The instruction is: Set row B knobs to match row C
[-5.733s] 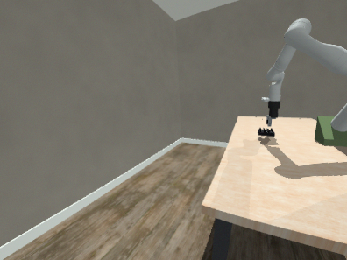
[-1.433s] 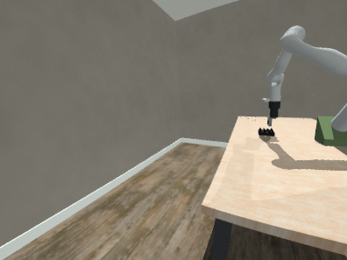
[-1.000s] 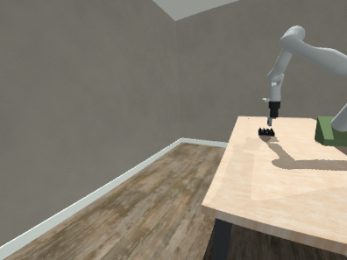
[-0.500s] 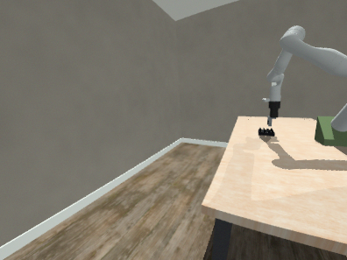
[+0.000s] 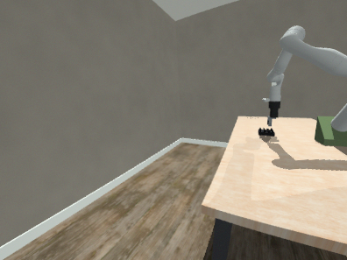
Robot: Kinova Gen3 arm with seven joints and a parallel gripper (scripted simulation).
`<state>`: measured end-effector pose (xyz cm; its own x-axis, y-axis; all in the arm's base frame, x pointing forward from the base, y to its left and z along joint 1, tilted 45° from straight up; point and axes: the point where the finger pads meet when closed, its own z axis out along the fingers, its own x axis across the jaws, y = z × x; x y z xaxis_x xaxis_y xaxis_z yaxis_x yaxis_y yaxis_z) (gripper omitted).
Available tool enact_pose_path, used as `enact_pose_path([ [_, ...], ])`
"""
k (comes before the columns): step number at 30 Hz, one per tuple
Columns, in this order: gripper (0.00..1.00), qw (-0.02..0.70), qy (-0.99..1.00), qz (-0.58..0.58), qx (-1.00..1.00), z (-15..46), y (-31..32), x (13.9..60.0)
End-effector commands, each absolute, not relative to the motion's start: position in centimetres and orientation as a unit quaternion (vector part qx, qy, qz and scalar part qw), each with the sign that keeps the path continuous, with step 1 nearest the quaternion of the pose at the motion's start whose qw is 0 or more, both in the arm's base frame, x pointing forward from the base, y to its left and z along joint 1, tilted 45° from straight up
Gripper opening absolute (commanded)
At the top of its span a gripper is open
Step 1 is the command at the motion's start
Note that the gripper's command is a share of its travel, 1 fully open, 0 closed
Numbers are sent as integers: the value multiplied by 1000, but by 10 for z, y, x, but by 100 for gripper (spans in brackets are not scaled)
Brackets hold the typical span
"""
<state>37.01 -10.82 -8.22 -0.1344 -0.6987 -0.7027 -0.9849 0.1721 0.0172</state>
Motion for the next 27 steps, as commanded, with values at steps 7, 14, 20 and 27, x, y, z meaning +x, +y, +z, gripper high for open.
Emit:
enact_pose_path([
  [7, 100, 286, 711, 250, -593, -82, -109, 370],
  [14, 100, 286, 711, 250, -593, -82, -109, 370],
  [20, 100, 286, 711, 250, -593, -82, -109, 369],
  [27, 100, 286, 711, 250, -593, -82, -108, 361],
])
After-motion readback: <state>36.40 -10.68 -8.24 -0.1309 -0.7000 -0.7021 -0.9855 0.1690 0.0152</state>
